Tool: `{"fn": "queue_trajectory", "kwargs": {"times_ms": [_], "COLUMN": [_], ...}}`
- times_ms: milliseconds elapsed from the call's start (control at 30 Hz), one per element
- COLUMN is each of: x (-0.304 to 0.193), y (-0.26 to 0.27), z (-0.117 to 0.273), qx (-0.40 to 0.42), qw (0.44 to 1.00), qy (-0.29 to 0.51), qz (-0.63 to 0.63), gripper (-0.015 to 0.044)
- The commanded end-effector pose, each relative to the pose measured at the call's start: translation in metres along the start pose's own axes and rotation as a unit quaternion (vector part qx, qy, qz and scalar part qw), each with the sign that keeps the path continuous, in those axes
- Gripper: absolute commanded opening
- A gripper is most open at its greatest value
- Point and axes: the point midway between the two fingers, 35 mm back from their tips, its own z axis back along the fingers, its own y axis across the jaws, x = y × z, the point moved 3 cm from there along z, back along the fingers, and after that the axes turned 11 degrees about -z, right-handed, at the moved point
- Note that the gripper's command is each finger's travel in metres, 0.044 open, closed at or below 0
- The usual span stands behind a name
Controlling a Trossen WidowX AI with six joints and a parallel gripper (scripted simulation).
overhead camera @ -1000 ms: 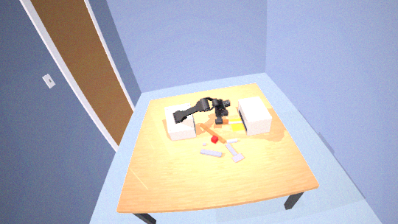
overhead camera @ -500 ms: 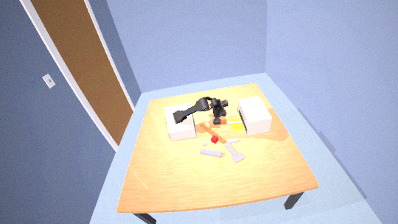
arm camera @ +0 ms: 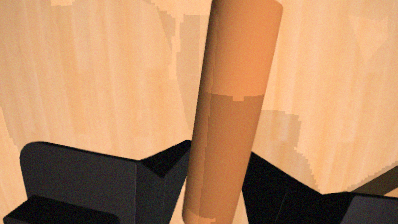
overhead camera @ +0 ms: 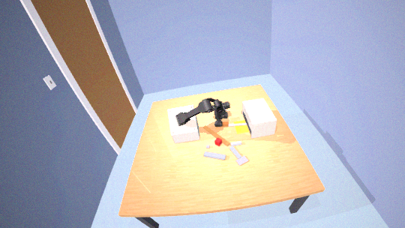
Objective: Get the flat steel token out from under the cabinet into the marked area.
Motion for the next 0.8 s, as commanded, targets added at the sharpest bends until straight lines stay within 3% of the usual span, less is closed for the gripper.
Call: {"fn": "queue_trajectory", "kwargs": {"times_ms": [0, 767], "x": [-0.009, -0.04], "y": [-0.002, -0.006], "z": [-0.001, -0.001], "qx": [-0.001, -0.001], "qw": [1.0, 1.0], "qy": [0.003, 0.004], "qz": [0.001, 0.002], "gripper": [0.0, 0.0]}}
